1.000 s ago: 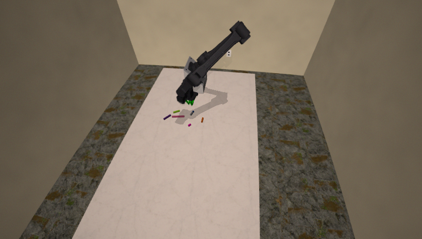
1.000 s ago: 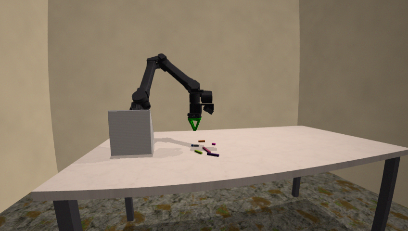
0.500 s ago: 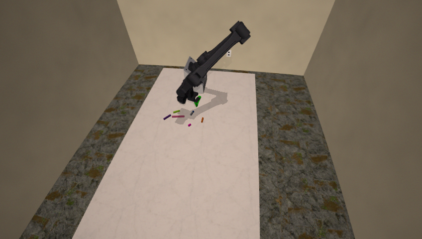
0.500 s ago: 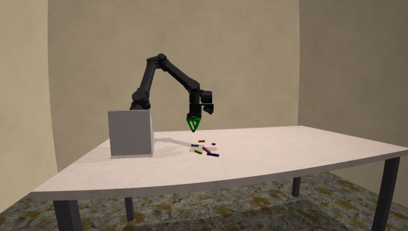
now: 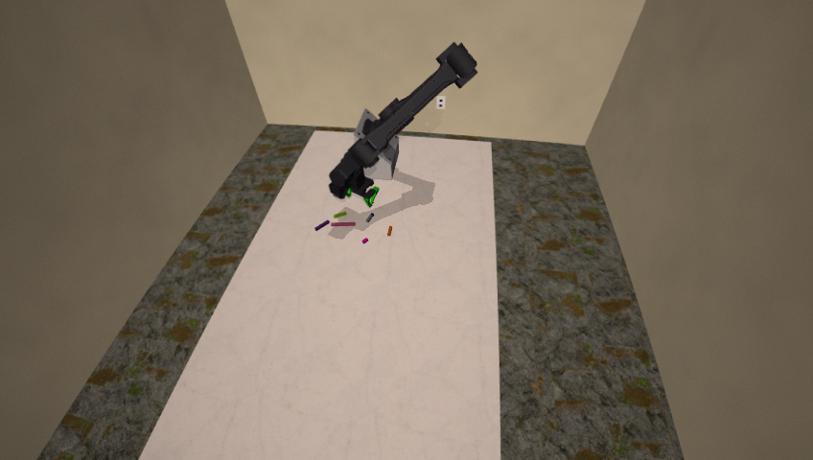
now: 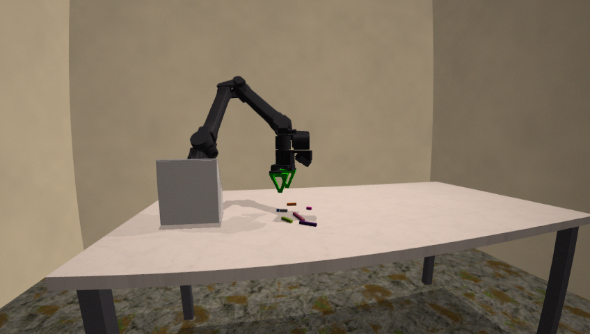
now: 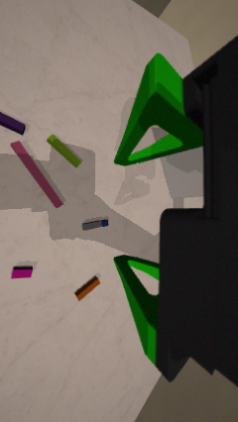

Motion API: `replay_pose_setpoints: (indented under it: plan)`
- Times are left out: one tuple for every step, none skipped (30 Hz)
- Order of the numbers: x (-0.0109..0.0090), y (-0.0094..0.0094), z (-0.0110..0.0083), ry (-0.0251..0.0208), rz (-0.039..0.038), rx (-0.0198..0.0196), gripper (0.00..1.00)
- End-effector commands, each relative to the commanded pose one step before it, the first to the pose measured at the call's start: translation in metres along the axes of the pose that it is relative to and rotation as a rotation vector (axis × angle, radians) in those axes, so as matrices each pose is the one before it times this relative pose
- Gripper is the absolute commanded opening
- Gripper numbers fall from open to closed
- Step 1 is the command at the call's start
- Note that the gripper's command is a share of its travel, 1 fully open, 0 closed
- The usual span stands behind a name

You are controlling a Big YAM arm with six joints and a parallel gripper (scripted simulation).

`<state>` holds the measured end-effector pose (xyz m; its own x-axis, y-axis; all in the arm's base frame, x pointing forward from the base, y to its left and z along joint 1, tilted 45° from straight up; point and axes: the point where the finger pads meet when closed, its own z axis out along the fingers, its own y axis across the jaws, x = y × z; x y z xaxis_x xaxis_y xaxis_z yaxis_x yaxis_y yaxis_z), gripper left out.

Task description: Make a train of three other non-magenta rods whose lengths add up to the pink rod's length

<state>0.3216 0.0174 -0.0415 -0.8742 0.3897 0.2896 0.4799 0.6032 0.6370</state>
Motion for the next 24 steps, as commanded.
replay_pose_setpoints:
  plan:
    - [-0.02875,-0.01087,-0.00541,-0.04007,0.11903,-0.00351,1.00]
    - [0.00000,0.00000,0.00000,0.00000,0.00000,0.00000,1.00]
    - [0.00000,0.00000,0.00000,0.00000,0.00000,0.00000,1.00]
    - [-0.00982,-0.01658,0.00356,-0.00058,0.11884,0.00172,1.00]
    - [0.00000,0.00000,0.00000,0.00000,0.00000,0.00000,1.00]
    - [0.00000,0.00000,0.00000,0.00000,0.00000,0.00000,1.00]
    - [0.00394,0.00379,0.00511,0.01230,-0.01588,0.00888,1.00]
    - [-0.01437,-0.02004,-0.00115,-0.01168,0.13457,-0.00855,1.00]
    - [0.00000,0.00000,0.00000,0.00000,0.00000,0.00000,1.00]
    - [0.00000,0.00000,0.00000,0.00000,0.00000,0.00000,1.00]
    - [0.00000,0.00000,0.00000,0.00000,0.00000,0.00000,1.00]
    - [0.00480,0.00495,0.00518,0.01088,-0.02094,0.01114,1.00]
    - [0.00121,0.00846,-0.00478,-0.01191,-0.02272,-0.00376,1.00]
    - [0.00123,-0.00042,0.00000,0.00458,0.00424,0.00142,1.00]
    - [0.00005,-0.00002,0.00000,0.00020,0.00019,0.00009,1.00]
    - [-0.00071,-0.00210,-0.00159,-0.00287,0.00753,-0.00318,1.00]
    - [-0.00139,-0.00329,-0.00271,-0.00512,0.01208,-0.00545,1.00]
    - [-0.00001,-0.00410,0.00278,0.00802,0.01152,0.00252,1.00]
    - [0.00000,0.00000,0.00000,0.00000,0.00000,0.00000,1.00]
    - [0.00000,0.00000,0.00000,0.00000,0.00000,0.00000,1.00]
    - [-0.01531,-0.01732,0.00494,-0.00311,0.11380,-0.00229,1.00]
    - [0.00000,0.00000,0.00000,0.00000,0.00000,0.00000,1.00]
    - [0.00000,0.00000,0.00000,0.00000,0.00000,0.00000,1.00]
    - [0.00000,0.00000,0.00000,0.00000,0.00000,0.00000,1.00]
